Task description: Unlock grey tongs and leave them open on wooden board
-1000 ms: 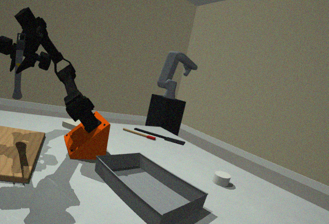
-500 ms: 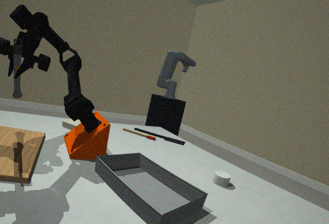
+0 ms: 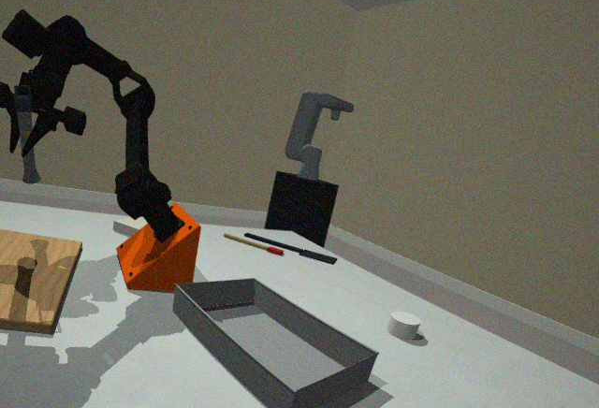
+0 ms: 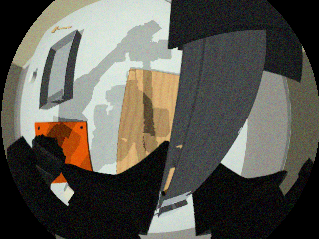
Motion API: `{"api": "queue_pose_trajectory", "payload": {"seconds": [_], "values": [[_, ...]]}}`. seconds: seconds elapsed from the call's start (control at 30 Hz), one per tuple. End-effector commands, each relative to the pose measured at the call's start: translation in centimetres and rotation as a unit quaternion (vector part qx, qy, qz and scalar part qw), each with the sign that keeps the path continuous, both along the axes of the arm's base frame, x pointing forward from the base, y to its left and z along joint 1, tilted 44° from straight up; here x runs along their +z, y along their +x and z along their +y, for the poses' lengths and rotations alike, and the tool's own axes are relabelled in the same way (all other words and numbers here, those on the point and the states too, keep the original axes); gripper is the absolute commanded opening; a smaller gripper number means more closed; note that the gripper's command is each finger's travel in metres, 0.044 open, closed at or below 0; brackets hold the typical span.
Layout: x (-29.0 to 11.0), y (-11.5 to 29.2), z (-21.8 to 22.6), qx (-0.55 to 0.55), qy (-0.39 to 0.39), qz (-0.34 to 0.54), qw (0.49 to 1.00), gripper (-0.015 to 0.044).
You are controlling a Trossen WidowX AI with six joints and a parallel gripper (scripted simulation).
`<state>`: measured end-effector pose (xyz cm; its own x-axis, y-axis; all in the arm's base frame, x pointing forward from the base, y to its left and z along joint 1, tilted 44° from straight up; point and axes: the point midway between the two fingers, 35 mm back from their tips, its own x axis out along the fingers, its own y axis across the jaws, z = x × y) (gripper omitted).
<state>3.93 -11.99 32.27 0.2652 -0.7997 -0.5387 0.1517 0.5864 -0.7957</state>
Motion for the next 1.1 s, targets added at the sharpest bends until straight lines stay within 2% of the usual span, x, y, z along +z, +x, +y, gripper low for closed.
{"api": "queue_pose_trajectory", "payload": {"seconds": [0.0,1.07], "values": [[-0.4,0.1,-0.8,-0.021,0.012,0.015,1.0,-0.015],[-3.2,-1.9,-4.8,-0.137,0.097,0.082,0.982,-0.015]]}}
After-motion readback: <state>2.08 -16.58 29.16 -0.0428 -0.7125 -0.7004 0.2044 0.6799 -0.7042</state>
